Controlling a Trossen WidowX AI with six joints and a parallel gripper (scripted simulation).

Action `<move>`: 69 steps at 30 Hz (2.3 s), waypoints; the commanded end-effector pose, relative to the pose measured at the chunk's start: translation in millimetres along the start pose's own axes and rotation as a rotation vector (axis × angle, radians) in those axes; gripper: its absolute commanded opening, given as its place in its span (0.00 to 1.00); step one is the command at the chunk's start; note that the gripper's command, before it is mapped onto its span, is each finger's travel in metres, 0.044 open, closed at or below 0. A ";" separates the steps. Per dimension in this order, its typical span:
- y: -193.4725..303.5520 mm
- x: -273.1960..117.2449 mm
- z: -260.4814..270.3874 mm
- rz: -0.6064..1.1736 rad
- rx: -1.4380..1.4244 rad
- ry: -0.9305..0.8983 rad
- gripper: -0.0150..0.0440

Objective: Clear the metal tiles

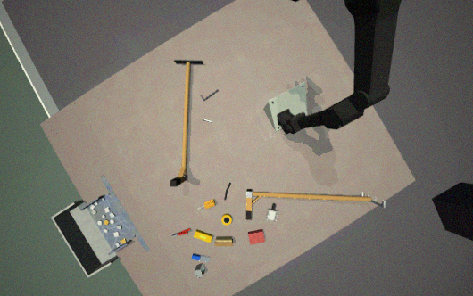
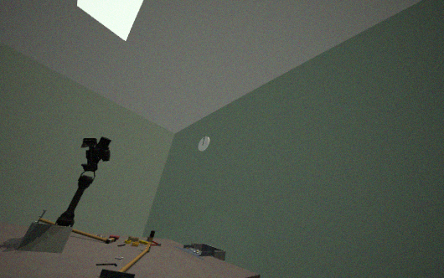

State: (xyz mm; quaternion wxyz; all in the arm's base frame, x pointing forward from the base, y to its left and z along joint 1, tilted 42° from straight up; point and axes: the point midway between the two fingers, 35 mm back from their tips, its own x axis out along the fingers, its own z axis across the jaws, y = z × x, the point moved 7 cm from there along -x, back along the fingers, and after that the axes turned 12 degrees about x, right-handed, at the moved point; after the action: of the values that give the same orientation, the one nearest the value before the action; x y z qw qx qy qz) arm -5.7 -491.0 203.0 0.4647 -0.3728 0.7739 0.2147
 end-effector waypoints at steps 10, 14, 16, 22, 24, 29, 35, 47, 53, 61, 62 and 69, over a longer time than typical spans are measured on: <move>21.3 18.5 -38.1 0.194 -0.242 0.170 1.00; 29.0 23.6 -48.7 0.267 -0.314 0.204 1.00; 32.9 26.0 -53.8 0.305 -0.350 0.219 1.00; 45.3 32.4 -68.5 0.428 -0.452 0.249 1.00; 49.6 34.4 -73.2 0.470 -0.484 0.254 1.00; 60.6 38.8 -84.2 0.580 -0.563 0.258 1.00; 74.2 43.2 -96.3 0.716 -0.650 0.242 1.00; 84.6 47.4 -102.5 0.802 -0.702 0.213 1.00; 84.6 47.8 -101.9 0.797 -0.700 0.212 1.00; 84.6 47.8 -101.9 0.797 -0.700 0.212 1.00; 84.6 47.8 -101.9 0.797 -0.700 0.212 1.00; 84.6 47.8 -101.9 0.797 -0.700 0.212 1.00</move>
State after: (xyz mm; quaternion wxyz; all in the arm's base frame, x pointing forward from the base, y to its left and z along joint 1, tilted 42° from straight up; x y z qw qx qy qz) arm -142.6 -524.9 208.2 0.1137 -0.2005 0.7799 0.5819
